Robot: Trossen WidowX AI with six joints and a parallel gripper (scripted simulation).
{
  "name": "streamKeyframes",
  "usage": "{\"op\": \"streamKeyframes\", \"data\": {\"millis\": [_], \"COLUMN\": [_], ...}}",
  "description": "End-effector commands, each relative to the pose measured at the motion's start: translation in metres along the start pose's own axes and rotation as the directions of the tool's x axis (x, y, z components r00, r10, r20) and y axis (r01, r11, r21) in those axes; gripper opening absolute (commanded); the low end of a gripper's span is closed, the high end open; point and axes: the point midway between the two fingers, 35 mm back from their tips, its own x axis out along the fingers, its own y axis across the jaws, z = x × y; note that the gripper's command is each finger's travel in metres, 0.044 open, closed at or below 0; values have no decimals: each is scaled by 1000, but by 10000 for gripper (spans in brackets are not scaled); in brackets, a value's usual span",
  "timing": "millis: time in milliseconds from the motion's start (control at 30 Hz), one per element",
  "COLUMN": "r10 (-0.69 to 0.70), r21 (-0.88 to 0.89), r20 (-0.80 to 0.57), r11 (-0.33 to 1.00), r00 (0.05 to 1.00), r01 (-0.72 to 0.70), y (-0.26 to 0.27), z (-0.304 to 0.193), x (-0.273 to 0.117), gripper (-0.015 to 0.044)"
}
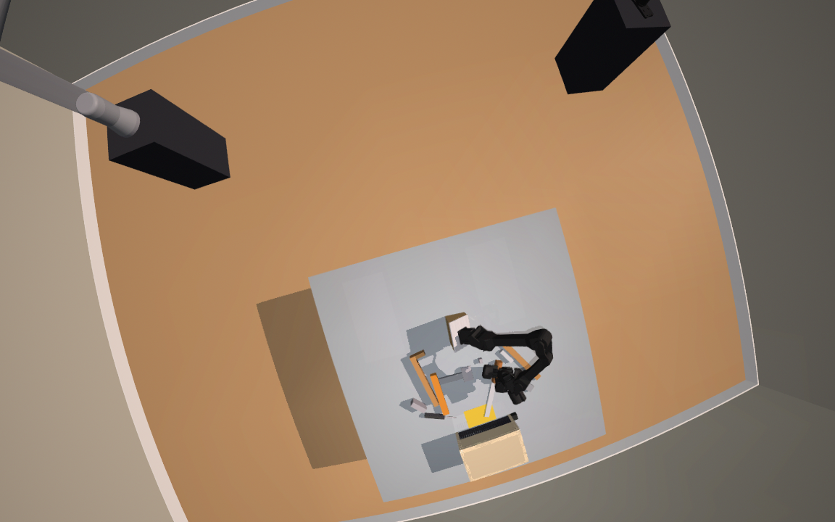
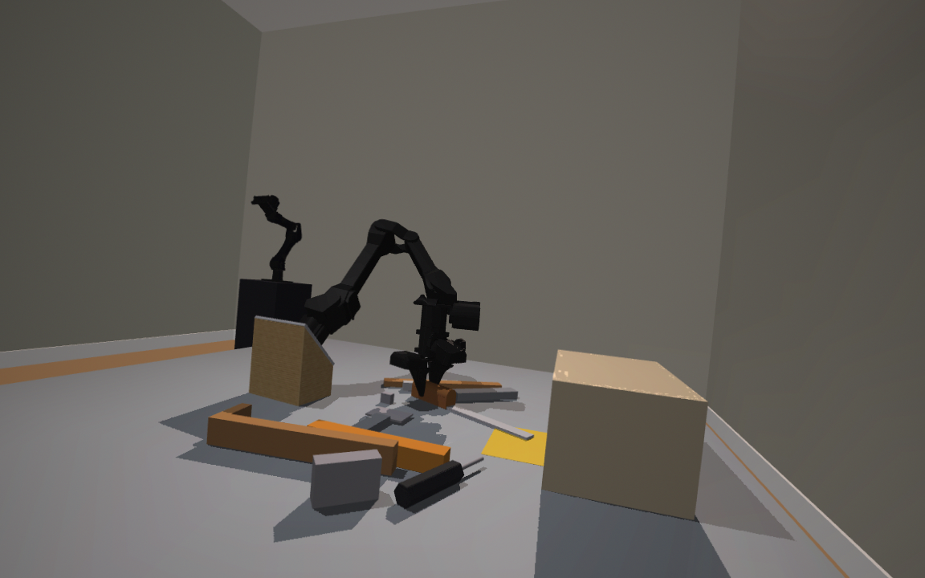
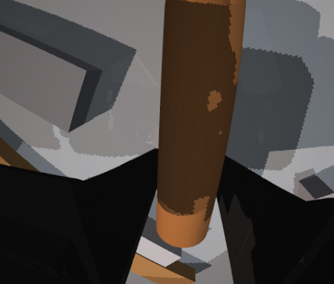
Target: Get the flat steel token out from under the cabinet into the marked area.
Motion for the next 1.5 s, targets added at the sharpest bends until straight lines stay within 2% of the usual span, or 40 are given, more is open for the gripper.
{"op": "streamKeyframes", "data": {"millis": [0,1467], "r10": [-1,-5], "r21": [43,74], "r20": [0,1], "r11": [999,997], "r00": [1000,1000], "r01": [1,5], "y": [0,-40], "z": [0,31], "x": [-1,-2], "gripper": [0,0]}}
